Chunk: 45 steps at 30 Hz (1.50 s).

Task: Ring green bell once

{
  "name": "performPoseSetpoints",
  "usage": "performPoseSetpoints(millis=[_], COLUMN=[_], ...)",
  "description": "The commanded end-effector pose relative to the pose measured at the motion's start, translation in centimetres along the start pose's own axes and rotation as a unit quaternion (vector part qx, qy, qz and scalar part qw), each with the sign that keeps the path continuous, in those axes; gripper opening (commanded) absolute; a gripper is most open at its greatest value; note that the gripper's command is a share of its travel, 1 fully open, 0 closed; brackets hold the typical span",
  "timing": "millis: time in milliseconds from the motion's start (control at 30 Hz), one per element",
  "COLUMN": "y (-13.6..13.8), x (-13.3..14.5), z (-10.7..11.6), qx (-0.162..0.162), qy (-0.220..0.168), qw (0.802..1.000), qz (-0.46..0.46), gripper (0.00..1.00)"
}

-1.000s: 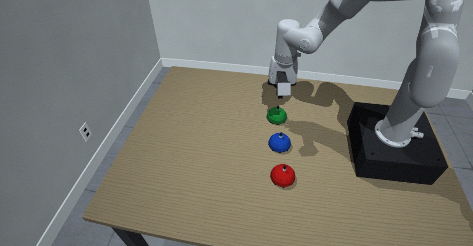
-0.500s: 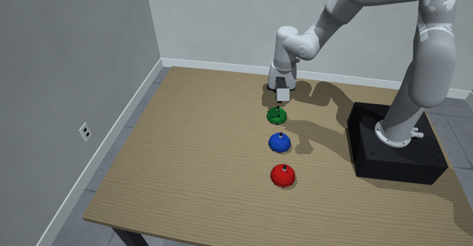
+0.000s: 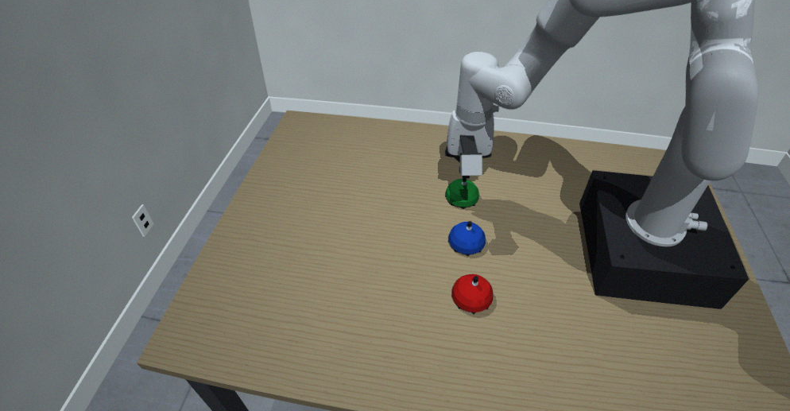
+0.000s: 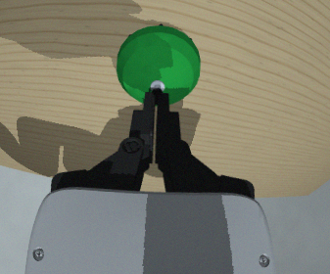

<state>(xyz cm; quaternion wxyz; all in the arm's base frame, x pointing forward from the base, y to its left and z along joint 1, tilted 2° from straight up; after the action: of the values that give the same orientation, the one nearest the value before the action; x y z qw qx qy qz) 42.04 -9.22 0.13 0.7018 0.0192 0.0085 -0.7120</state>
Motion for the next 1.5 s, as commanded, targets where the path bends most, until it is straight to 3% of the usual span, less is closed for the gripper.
performPoseSetpoints(millis=[0, 1467], y=[0.2, 0.2], x=[0.0, 0.0], z=[0.0, -1.2], qx=[0.002, 0.002], qy=[0.0, 0.0], qw=[1.0, 1.0], qz=[0.0, 0.0], gripper=[0.0, 0.0])
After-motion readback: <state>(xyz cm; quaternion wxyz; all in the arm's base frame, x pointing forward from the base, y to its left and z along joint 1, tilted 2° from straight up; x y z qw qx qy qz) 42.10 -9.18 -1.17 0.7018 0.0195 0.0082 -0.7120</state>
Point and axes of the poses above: the point where the finger pads meet when closed, its own z axis back along the fingers, its own y axis across the jaws, x = y × z, the point moved 1 cm from there along z, back along the fingers, and after that the axes turned 13 degrees about -z, right-handed, at the moved point
